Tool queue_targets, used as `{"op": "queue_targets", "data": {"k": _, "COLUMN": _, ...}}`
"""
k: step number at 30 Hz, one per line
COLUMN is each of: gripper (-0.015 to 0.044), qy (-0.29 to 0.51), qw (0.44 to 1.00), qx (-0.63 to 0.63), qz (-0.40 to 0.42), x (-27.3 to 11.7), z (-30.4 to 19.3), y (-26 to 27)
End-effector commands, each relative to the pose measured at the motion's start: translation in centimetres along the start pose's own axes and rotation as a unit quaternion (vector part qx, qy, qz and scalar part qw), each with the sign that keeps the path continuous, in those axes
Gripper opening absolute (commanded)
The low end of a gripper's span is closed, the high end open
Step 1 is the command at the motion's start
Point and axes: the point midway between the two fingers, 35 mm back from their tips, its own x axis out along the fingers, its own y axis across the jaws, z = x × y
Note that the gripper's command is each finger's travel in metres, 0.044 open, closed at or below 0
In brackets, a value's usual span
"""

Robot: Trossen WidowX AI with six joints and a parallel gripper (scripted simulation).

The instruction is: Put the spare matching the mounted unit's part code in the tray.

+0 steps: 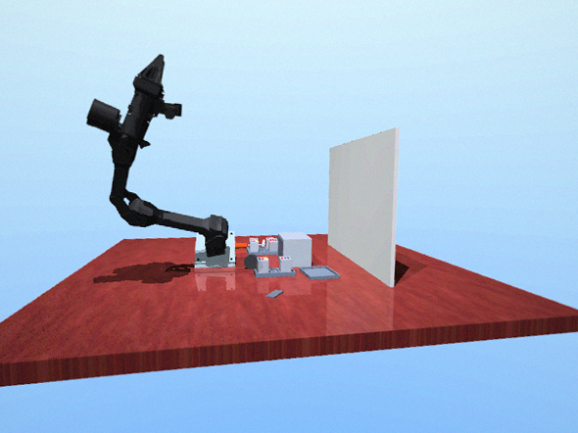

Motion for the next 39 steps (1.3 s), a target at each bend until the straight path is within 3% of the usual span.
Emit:
{"op": "queue_targets", "data": {"k": 1, "gripper": 0.0426, "qy": 0.000, "qw": 1.000, "qx": 0.000, "qz": 0.000, "x": 0.0, "z": 0.0, "y": 0.0}}
{"op": "queue_targets", "data": {"k": 8, "gripper": 0.0440, "qy": -0.011, "qw": 1.000, "qx": 0.001, "qz": 0.006, "x": 0.2, "z": 0.9, "y": 0.3}}
{"op": "queue_targets", "data": {"k": 17, "gripper": 0.0440, "qy": -0.142, "qw": 0.989, "qx": -0.022, "qz": 0.021, "x": 3.9, "z": 11.2, "y": 3.6}}
{"op": "queue_targets", "data": {"k": 32, "gripper": 0.0440, "qy": -0.323, "qw": 0.941, "qx": -0.070, "qz": -0.076, "x": 8.3, "z": 28.9, "y": 2.8}}
{"op": "queue_targets", "data": {"k": 39, "gripper": 0.0440, "qy": -0.431, "qw": 0.876, "qx": -0.128, "qz": -0.175, "x": 8.1, "z": 38.9, "y": -0.1}}
